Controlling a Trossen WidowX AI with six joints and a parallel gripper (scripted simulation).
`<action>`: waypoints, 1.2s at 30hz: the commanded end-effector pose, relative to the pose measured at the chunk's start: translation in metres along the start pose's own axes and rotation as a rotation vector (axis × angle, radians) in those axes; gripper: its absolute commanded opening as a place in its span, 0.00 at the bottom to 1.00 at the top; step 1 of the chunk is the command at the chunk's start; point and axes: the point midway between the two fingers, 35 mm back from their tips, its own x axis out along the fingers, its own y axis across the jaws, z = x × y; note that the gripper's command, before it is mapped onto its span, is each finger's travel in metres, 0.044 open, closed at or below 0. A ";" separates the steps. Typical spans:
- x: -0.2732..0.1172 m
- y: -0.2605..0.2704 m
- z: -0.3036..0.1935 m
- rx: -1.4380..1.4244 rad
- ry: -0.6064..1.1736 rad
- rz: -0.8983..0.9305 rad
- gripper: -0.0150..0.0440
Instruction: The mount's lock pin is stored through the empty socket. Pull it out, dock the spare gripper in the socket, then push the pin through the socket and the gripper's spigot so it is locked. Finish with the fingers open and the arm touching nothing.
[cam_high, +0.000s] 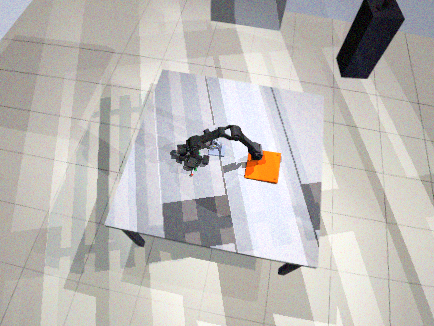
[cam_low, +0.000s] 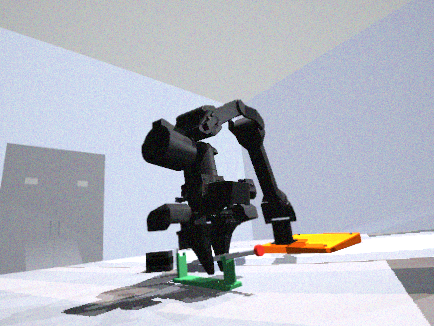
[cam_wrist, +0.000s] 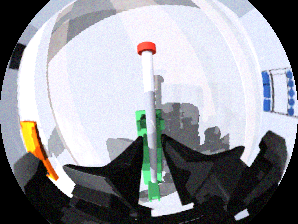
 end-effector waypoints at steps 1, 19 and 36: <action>0.002 0.001 -0.001 0.003 0.007 0.002 0.29; -0.012 0.001 0.001 0.001 0.003 0.007 0.25; -0.025 0.006 0.002 0.005 0.007 0.023 0.25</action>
